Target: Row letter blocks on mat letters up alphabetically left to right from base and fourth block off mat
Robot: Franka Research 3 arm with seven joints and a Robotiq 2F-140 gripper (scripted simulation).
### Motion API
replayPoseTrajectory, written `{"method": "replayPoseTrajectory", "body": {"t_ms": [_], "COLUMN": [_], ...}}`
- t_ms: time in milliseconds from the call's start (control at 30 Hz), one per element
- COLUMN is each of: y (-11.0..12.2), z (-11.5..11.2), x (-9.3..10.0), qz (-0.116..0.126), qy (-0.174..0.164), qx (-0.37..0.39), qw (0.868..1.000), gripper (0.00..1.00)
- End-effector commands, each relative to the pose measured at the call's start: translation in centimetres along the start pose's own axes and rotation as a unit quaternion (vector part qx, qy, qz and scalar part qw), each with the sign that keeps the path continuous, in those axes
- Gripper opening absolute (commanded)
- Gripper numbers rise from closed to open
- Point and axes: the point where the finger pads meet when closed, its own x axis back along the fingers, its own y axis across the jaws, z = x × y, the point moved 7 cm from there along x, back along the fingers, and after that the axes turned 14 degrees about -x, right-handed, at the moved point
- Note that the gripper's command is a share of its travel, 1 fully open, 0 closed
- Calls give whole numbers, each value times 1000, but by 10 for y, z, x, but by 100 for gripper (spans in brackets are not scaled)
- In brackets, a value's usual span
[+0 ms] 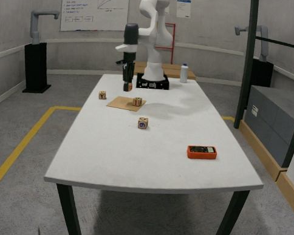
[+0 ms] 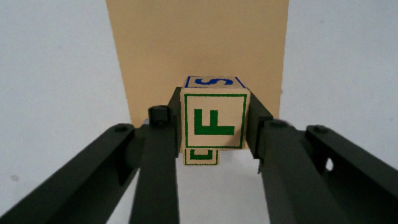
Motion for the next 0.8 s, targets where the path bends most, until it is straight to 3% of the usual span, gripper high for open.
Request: {"method": "replayPoseTrajectory", "body": {"t_ms": [0,433,767], "y": [-4,-5,-6], "z": [-2,-3,-3], "x": [-7,-64,-76], "qz": [7,7,7], "qy": [-3,-3,-3], "qx": [-4,-4,-4], "qw": [1000,1000,1000], "gripper": [33,33,33]}}
